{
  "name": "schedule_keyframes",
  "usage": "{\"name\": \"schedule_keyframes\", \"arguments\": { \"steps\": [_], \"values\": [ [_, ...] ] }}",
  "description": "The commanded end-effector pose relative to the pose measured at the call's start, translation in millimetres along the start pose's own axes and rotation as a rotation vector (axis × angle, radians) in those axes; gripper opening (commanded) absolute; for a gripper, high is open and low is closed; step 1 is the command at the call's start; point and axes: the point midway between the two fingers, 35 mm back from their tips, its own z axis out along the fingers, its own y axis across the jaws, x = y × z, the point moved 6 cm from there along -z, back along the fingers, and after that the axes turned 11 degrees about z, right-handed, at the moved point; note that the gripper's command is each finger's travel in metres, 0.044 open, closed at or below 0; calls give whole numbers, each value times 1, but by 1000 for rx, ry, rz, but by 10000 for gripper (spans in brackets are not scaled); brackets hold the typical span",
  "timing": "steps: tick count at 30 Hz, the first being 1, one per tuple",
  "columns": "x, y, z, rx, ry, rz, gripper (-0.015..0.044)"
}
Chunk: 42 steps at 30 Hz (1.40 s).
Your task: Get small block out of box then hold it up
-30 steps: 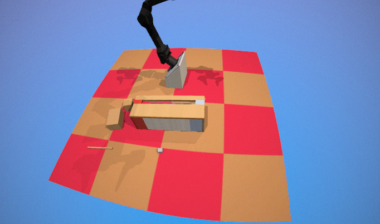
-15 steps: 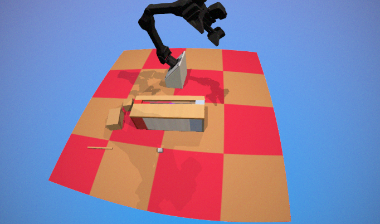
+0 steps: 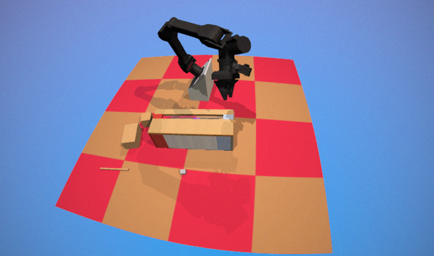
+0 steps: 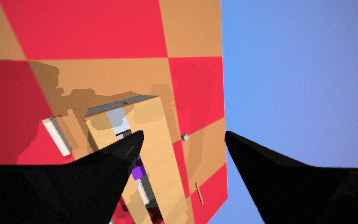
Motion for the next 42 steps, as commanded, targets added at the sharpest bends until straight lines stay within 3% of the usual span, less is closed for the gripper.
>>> {"name": "schedule_keyframes", "arguments": {
  "steps": [1,9,42],
  "values": [
    [43,28,40,-213,225,-123,400],
    [106,51,66,-499,539,-287,400],
    [119,71,96,-506,545,-292,400]
  ]
}}
